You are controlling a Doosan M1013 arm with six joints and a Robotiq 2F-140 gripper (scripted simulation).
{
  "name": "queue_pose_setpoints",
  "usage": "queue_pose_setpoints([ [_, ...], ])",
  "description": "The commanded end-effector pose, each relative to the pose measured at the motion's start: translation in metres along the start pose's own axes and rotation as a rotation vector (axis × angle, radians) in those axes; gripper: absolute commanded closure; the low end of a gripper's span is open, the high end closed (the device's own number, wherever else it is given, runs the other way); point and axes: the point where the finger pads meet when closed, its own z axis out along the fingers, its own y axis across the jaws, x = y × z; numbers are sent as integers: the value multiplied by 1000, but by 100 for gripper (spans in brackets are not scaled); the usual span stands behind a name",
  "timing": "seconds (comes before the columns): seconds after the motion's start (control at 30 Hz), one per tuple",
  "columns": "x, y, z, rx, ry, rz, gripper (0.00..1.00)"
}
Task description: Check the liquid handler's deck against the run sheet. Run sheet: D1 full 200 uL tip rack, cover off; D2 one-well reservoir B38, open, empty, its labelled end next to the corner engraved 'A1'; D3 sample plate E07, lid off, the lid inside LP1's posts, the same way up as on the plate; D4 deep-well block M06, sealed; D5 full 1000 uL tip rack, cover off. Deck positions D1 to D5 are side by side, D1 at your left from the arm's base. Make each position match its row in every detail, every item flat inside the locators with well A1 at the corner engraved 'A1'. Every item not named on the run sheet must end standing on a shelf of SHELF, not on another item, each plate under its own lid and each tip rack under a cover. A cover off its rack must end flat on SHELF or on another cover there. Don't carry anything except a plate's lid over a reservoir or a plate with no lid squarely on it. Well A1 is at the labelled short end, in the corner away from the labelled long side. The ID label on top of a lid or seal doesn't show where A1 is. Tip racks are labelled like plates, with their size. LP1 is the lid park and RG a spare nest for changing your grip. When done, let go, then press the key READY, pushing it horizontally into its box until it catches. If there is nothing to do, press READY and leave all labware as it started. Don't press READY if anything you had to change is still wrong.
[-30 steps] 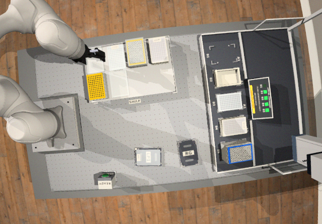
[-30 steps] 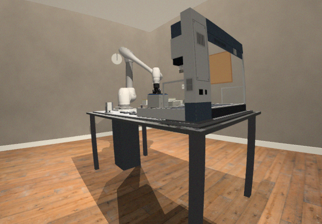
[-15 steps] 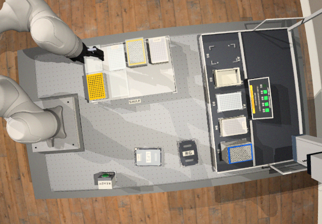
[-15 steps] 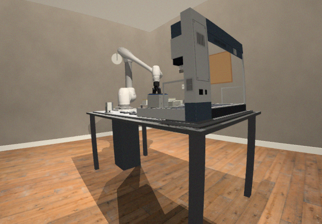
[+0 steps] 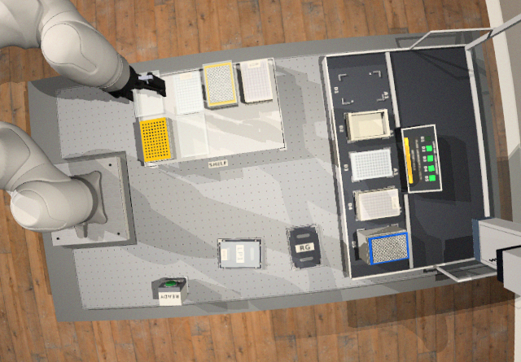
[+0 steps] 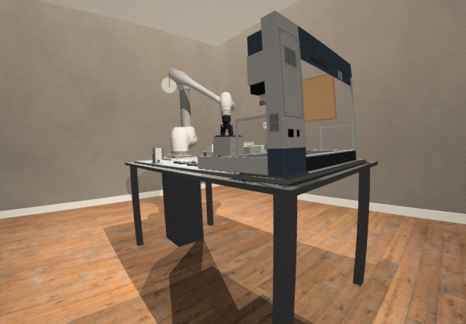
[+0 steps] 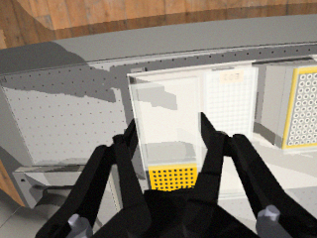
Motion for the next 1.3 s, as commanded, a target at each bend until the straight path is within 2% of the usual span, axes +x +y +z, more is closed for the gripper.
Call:
queue_pose_setpoints([
  [0.0, 0, 0, -3, 0, 1, 0, 90],
  [1.27, 0, 0, -58, 0, 1, 0, 90],
])
